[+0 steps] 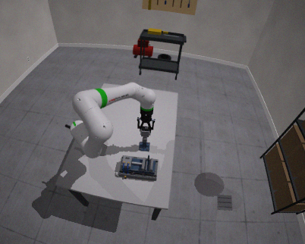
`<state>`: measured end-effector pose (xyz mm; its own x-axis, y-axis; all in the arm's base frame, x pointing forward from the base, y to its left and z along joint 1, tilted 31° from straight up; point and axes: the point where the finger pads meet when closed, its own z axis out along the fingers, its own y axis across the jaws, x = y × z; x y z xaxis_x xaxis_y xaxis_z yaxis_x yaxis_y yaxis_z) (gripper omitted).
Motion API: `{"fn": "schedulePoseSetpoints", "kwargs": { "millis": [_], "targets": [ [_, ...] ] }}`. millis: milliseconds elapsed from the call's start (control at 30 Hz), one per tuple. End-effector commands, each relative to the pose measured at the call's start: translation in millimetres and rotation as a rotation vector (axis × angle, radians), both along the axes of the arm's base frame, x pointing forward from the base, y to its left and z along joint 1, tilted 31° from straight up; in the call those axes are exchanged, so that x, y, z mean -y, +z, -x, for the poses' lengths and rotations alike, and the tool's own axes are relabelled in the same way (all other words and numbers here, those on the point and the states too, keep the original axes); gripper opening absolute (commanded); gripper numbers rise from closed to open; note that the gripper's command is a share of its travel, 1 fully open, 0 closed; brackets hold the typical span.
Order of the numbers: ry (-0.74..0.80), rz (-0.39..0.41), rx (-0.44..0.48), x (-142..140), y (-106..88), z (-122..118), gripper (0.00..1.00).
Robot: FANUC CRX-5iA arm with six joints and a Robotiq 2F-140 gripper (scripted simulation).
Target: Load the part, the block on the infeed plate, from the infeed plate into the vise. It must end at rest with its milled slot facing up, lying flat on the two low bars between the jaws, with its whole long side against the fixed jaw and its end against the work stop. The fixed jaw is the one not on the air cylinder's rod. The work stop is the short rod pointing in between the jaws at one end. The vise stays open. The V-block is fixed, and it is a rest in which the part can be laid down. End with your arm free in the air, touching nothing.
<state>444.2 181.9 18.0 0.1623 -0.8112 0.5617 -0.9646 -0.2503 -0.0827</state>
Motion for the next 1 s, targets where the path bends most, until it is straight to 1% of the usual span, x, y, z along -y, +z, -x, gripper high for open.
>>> {"fn": "schedulePoseSetpoints", "kwargs": {
  "millis": [0,433,967],
  "targets": [
    [0.001,-0.009,-0.002,0.0,0.3,-0.1,0.00],
    [0.005,-0.050,-0.013,0.9,0.8,-0.3,0.00],
    [0.005,-0.056,-0.014,1.0,0.9,-0.3,0.00]
  ]
}}
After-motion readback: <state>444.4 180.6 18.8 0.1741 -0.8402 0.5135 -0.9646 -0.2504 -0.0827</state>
